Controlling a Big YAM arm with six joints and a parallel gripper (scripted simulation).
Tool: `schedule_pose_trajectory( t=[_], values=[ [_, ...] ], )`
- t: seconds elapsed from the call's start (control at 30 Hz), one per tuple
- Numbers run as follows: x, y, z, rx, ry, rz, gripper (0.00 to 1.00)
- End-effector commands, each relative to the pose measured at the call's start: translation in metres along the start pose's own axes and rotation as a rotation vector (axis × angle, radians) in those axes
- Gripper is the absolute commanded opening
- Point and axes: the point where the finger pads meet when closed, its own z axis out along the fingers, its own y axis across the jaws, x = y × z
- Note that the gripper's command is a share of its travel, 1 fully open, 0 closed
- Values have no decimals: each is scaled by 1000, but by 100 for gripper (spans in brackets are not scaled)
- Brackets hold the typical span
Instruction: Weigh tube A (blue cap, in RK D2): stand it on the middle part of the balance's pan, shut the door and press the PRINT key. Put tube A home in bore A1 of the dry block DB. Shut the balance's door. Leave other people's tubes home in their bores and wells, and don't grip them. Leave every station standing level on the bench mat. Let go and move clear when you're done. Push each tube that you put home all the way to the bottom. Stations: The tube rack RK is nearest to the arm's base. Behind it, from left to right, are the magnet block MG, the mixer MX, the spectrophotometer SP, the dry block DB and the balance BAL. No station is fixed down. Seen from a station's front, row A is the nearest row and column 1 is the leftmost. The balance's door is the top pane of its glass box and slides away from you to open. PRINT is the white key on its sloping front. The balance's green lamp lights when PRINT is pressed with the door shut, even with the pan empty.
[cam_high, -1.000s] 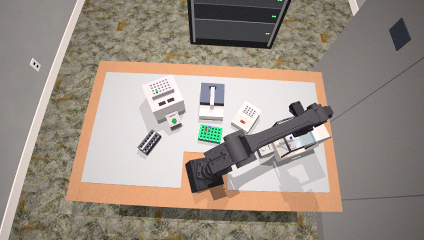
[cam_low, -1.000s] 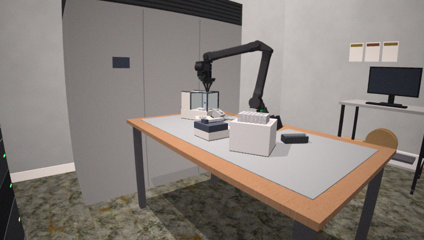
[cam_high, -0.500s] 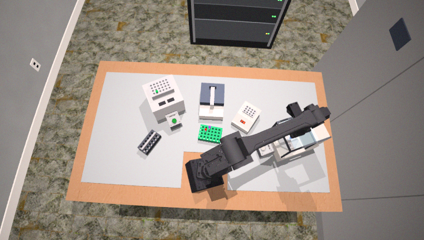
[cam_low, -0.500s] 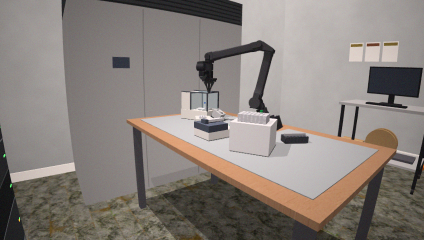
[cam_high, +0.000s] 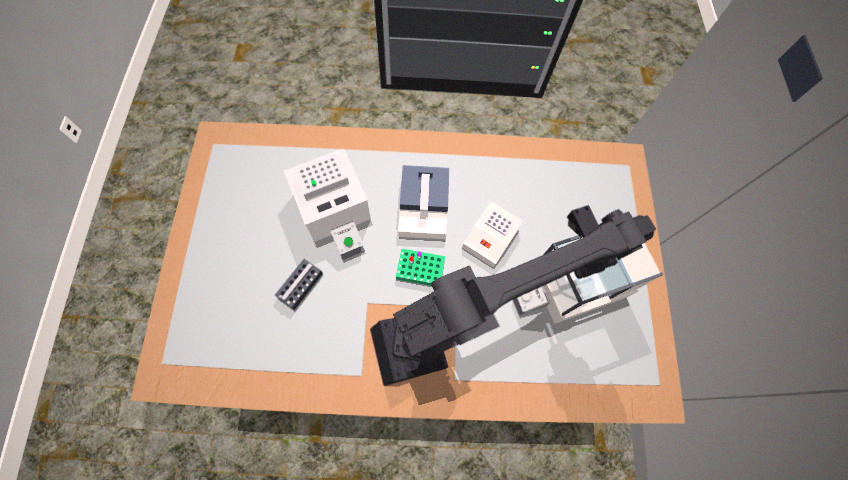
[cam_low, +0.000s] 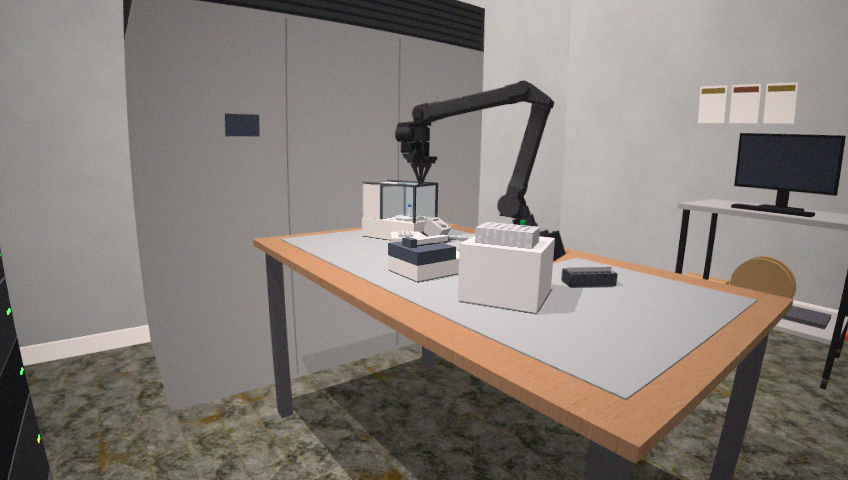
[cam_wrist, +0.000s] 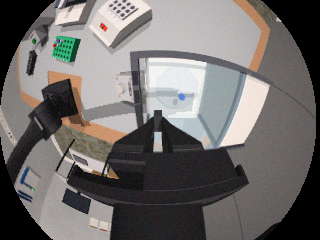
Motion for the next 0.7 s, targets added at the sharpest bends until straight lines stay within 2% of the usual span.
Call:
schedule_pose_trajectory(
  t=[0.0,0.33,0.67],
  values=[
    [-1,7,-6,5,3,6,6],
    [-1,17,-6,4,2,4,6],
    [-1,17,-6,4,3,6,6]
  ],
)
